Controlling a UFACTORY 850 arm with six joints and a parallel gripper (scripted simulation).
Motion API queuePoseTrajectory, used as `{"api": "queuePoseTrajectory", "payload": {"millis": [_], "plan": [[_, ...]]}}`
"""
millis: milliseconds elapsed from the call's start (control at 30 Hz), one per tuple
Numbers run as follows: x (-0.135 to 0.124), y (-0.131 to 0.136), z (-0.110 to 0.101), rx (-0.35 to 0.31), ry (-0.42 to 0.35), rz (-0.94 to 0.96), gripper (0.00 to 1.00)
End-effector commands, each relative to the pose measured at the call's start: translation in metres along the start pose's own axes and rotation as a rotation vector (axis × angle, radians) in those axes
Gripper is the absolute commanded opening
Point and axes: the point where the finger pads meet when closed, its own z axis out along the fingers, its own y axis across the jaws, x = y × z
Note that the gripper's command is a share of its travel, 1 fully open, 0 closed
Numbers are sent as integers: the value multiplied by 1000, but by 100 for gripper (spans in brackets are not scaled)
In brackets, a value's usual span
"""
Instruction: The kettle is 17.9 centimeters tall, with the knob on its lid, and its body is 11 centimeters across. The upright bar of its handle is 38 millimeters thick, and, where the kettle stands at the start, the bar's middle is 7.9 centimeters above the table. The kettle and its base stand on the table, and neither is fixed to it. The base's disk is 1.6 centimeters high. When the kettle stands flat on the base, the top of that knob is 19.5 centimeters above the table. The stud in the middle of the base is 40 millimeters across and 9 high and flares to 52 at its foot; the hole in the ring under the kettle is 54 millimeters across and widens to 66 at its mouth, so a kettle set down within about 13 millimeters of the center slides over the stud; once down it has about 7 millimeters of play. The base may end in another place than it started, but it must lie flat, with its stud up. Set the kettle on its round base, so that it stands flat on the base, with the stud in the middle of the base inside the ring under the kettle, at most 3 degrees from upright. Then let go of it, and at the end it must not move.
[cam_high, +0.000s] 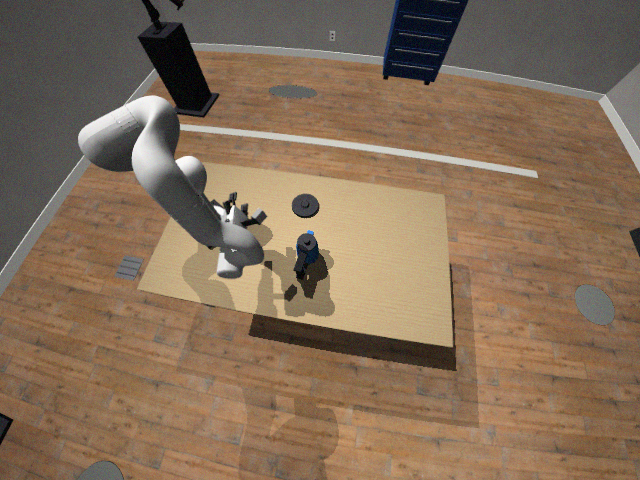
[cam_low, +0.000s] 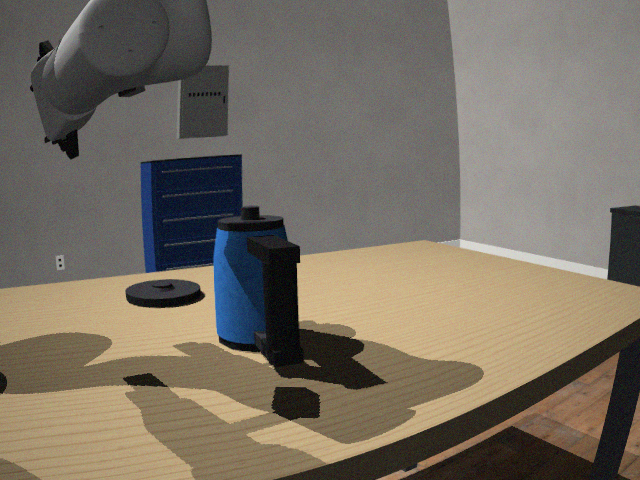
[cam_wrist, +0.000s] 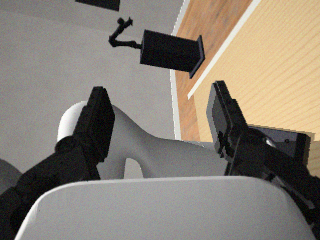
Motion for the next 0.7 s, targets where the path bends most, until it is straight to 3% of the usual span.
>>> {"api": "queuePoseTrajectory", "payload": {"millis": [0, 667], "plan": [[0, 0, 0, -4, -5, 9, 81], [-4, 0, 7, -34, -51, 100, 81]]}}
